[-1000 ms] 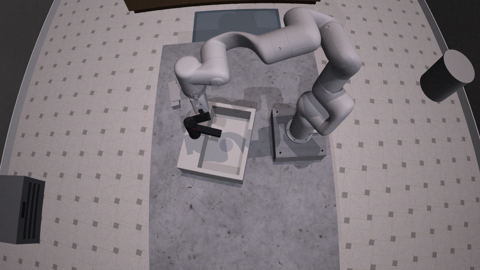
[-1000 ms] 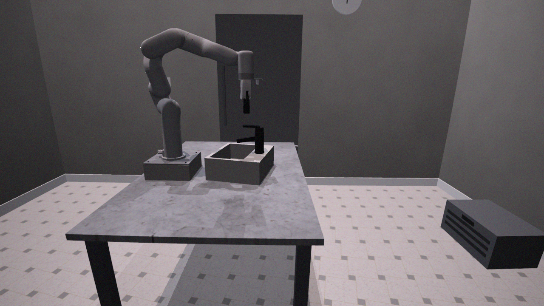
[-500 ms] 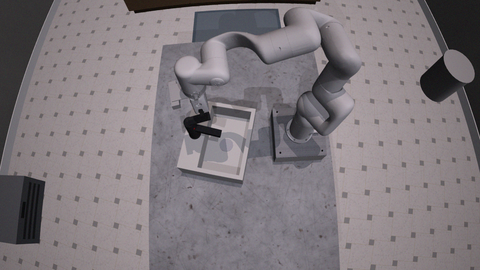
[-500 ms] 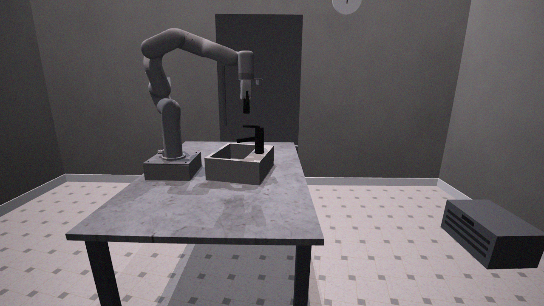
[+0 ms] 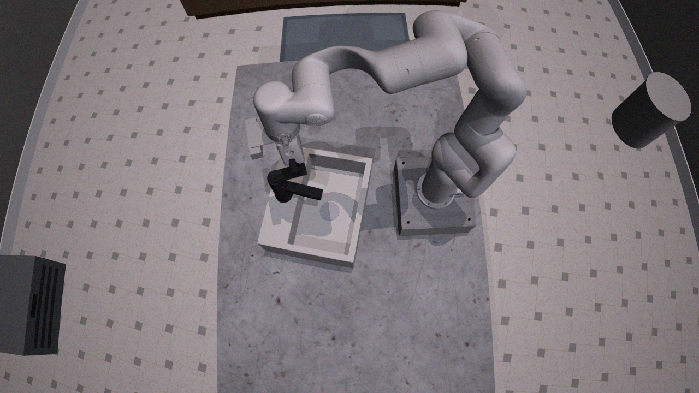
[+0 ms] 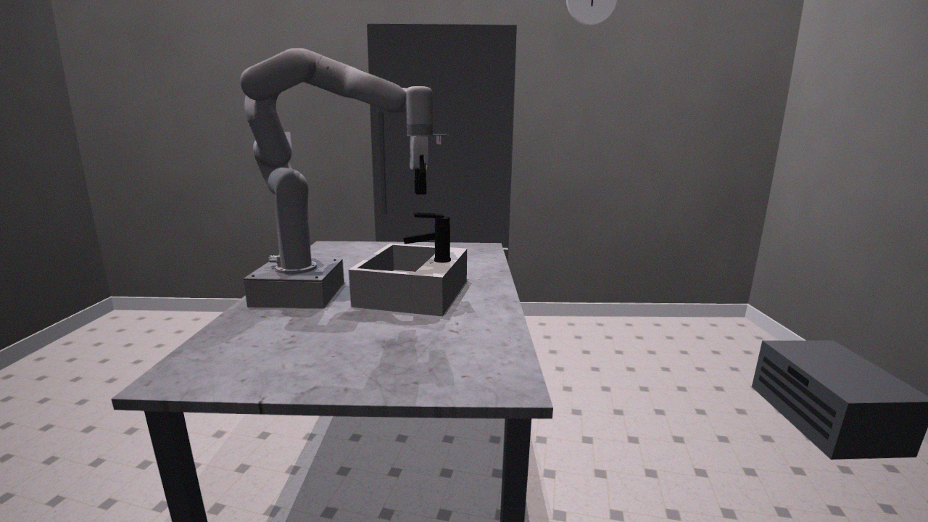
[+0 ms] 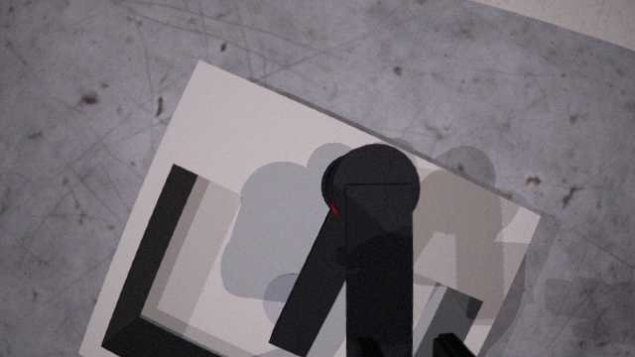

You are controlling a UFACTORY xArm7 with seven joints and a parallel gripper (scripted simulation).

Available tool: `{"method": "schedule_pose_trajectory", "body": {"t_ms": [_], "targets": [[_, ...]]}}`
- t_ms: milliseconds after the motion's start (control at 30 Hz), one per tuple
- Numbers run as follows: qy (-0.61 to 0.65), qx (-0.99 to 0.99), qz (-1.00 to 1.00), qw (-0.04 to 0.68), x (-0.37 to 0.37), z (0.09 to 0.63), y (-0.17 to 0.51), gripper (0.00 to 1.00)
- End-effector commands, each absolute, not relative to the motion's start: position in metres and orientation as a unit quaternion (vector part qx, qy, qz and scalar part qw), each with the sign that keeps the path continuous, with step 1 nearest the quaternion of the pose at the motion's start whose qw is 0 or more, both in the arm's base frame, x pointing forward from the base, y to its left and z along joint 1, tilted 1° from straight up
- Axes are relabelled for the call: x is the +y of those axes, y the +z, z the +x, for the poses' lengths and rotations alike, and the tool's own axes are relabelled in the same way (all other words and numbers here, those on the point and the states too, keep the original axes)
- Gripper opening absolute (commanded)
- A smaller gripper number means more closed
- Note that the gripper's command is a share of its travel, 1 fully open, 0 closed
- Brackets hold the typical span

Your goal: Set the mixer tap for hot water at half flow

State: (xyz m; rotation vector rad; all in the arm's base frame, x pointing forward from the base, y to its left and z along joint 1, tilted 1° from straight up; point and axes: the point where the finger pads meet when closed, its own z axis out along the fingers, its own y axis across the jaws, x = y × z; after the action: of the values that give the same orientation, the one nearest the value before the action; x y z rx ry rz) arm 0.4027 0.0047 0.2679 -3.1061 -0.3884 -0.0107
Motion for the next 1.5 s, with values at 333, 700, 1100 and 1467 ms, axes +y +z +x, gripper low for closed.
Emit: {"method": "schedule_pose_trajectory", "body": {"t_ms": [333, 700, 1100, 1467], "targets": [[-0.006, -0.124, -0.992, 0.006, 0.0048, 0.4036, 0.2695, 0.73], [-0.006, -0.124, -0.992, 0.006, 0.0048, 0.4036, 0.2695, 0.73], [-0.006, -0.124, -0.992, 0.006, 0.0049, 0.4036, 0.2694, 0.73], [-0.005, -0.124, -0.992, 0.006, 0.0049, 0.4037, 0.2655, 0.73]]}}
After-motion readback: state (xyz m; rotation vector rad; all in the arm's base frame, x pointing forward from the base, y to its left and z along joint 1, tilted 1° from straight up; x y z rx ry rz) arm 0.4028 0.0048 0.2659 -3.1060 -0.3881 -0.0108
